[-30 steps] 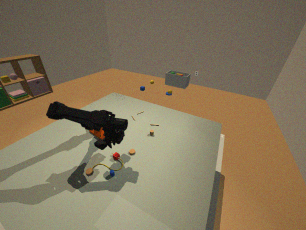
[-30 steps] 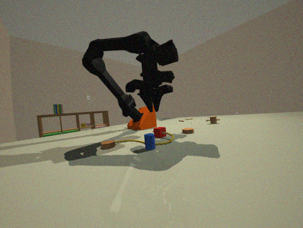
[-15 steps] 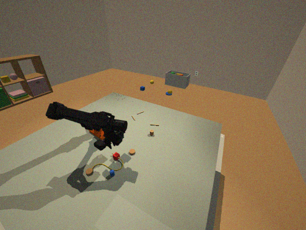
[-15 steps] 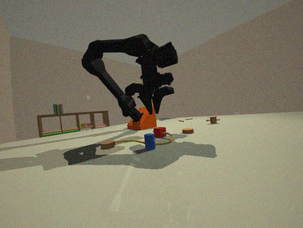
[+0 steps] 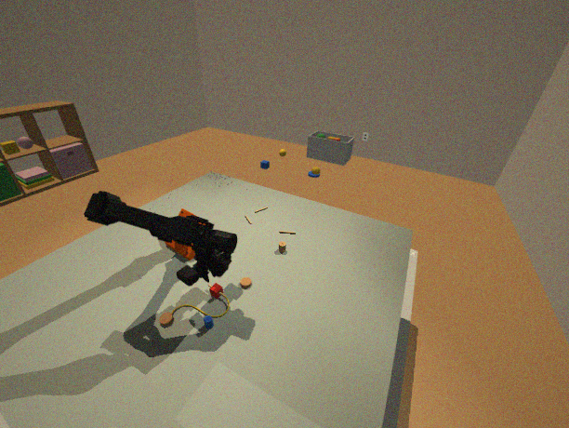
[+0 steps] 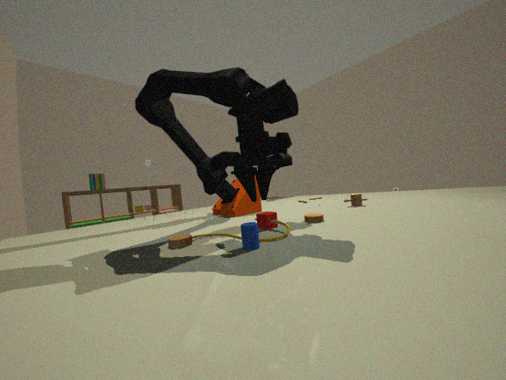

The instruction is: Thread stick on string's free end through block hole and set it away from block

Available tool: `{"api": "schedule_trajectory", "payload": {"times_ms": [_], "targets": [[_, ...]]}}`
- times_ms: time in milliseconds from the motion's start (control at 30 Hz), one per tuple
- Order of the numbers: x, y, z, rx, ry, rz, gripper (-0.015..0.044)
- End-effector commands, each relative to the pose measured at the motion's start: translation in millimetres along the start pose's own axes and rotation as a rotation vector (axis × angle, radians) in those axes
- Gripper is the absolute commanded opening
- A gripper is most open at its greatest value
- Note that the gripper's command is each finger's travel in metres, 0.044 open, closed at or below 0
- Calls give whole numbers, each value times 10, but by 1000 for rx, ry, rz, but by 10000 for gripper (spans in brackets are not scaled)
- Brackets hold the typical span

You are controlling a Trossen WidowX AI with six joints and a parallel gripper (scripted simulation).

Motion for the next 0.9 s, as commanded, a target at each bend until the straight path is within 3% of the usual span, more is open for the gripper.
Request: {"api": "schedule_trajectory", "payload": {"times_ms": [0,867], "targets": [[23,4,84,8,7,-11,120],[54,-23,485,15,6,-11,120]]}}
Point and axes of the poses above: the point midway between the two fingers, 35 mm back from their tips, its own z axis out along the fingers, its own y axis across the jaws, x = y × z, the point moved 7 cm from there along -z, back along the fingers, and after that the axes turned 12 degrees about z, right-handed, at the moved point
